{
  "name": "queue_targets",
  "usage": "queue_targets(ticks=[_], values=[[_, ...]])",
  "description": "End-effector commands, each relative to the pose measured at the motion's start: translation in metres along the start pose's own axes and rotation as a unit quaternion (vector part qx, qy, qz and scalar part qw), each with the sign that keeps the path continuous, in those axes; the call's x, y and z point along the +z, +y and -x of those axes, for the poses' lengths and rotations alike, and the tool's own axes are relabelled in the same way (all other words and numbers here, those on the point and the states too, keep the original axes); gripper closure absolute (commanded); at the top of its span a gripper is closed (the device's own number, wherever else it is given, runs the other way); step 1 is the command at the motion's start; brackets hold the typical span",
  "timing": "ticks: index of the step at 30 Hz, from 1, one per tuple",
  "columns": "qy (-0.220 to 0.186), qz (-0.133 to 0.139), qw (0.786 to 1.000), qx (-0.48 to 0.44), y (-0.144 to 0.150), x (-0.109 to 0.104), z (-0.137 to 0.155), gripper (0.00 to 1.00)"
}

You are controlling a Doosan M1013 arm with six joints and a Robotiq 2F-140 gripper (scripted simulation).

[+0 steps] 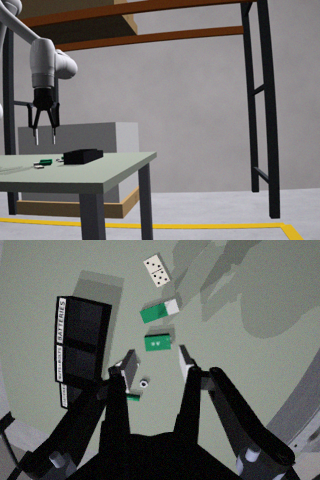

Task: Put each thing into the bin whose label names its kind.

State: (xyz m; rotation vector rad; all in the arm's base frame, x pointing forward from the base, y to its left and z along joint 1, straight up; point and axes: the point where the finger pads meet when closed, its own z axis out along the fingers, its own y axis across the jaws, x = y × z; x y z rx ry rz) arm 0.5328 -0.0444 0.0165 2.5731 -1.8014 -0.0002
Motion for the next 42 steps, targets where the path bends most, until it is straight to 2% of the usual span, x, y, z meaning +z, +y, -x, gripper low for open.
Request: queue_targets(ticks=[1,13,25,27,31,42], values=[[0.0,0.0,1.0,0.0,0.0,0.0,0.0,0.59],[0.0,0.0,1.0,0.0,0.0,0.0,0.0,0.59],[0.0,0.0,1.0,0.0,0.0,0.048,0.0,0.59],[0.0,0.0,1.0,0.0,0.0,0.048,0.0,0.59],[0.0,0.0,1.0,0.0,0.0,0.064,0.0,0.59],[0.0,0.0,1.0,0.0,0.0,0.075,0.0,0.59]])
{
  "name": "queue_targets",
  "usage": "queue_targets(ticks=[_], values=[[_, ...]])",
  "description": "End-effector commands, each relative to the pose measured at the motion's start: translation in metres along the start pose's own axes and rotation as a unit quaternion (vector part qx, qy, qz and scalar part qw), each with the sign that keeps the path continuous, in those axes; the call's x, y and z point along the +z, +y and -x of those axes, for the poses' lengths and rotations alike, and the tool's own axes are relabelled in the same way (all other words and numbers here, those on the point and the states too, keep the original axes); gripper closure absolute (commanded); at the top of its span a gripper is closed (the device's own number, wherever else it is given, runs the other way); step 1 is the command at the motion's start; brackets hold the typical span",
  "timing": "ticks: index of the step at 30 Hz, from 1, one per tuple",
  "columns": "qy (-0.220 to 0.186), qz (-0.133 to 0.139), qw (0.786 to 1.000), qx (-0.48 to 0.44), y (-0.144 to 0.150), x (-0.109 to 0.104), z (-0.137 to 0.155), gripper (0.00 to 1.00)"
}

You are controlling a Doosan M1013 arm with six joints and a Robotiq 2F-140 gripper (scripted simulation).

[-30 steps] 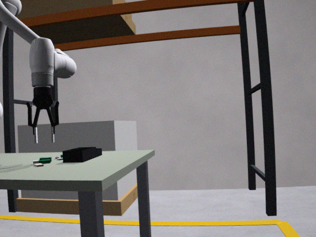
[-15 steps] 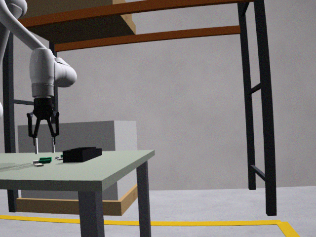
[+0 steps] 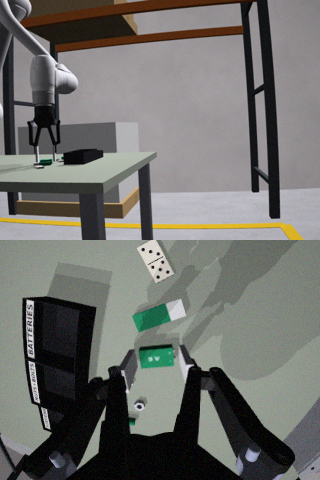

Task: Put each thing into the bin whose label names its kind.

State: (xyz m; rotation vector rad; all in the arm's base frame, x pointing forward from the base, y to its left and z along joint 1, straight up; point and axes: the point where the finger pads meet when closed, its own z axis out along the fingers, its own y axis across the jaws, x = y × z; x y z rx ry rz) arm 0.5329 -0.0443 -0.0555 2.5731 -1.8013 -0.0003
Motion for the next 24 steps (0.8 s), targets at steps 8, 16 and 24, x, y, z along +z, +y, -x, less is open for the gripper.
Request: queue_targets(ticks=[8,16,24], values=[[0.0,0.0,1.0,0.0,0.0,0.0054,0.0001,0.59],[0.0,0.0,1.0,0.0,0.0,0.0054,0.0001,0.71],[0.0,0.0,1.0,0.0,0.0,0.0054,0.0001,0.71]])
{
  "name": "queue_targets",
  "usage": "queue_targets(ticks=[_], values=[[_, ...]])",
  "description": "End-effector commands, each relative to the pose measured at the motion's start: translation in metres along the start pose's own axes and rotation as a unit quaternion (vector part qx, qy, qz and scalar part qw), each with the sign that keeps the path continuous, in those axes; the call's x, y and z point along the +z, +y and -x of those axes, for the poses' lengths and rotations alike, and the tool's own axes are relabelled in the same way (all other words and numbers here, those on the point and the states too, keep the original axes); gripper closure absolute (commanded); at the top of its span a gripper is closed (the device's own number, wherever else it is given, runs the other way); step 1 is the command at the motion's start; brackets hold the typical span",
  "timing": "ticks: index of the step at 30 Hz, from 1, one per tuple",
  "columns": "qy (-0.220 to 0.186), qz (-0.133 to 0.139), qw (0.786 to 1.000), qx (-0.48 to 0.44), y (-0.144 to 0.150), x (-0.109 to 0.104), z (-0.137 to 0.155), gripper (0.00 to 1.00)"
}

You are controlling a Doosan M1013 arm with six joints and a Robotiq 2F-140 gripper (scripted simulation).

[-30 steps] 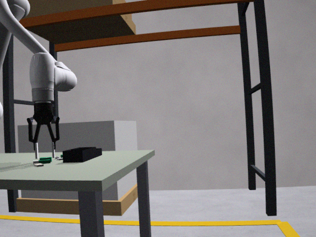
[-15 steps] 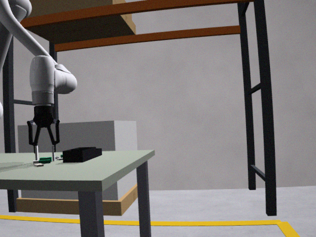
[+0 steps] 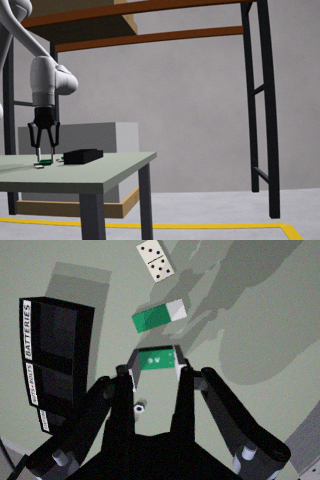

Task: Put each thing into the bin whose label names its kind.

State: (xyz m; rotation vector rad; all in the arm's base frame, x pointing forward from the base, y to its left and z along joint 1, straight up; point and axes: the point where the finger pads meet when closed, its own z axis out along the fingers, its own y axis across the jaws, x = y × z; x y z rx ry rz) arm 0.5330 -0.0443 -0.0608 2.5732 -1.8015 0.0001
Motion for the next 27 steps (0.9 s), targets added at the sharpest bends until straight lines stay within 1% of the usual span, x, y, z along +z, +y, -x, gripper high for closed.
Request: queue_targets(ticks=[1,22,27], values=[[0.0,0.0,1.0,0.0,0.0,0.0,0.0,0.71],[0.0,0.0,1.0,0.0,0.0,0.0,0.0,0.71],[0.0,0.0,1.0,0.0,0.0,-0.017,0.0,0.71]])
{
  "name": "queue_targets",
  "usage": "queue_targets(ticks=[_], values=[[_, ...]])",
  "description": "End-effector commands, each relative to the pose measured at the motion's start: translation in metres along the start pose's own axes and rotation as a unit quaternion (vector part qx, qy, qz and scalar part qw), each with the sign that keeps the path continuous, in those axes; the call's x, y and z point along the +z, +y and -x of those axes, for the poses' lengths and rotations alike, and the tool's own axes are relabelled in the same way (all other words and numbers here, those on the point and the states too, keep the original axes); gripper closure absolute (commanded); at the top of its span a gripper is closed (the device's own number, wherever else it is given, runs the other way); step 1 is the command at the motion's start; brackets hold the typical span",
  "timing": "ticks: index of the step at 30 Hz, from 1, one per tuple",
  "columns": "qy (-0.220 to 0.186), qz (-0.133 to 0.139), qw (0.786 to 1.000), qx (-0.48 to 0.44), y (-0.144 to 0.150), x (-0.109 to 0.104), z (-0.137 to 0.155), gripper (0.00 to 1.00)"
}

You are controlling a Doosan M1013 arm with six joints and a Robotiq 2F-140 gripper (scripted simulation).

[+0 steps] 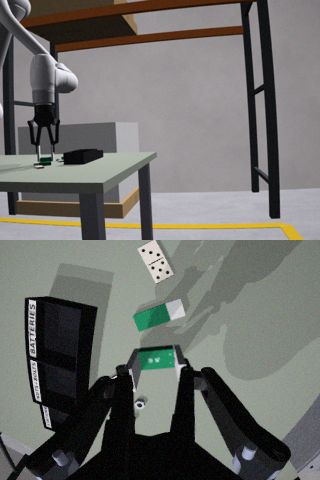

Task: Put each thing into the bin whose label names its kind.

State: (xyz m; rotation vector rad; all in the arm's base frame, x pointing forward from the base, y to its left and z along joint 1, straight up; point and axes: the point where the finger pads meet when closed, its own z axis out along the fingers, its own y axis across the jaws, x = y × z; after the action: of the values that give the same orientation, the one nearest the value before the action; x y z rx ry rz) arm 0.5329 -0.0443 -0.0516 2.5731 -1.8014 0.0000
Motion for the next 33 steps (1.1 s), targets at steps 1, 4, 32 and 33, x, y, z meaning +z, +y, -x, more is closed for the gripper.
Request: queue_targets(ticks=[1,4,32,33], values=[[0.0,0.0,1.0,0.0,0.0,-0.007,0.0,0.71],[0.0,0.0,1.0,0.0,0.0,-0.014,0.0,0.71],[0.0,0.0,1.0,0.0,0.0,-0.057,0.0,0.71],[0.0,0.0,1.0,0.0,-0.006,-0.057,-0.002,0.71]])
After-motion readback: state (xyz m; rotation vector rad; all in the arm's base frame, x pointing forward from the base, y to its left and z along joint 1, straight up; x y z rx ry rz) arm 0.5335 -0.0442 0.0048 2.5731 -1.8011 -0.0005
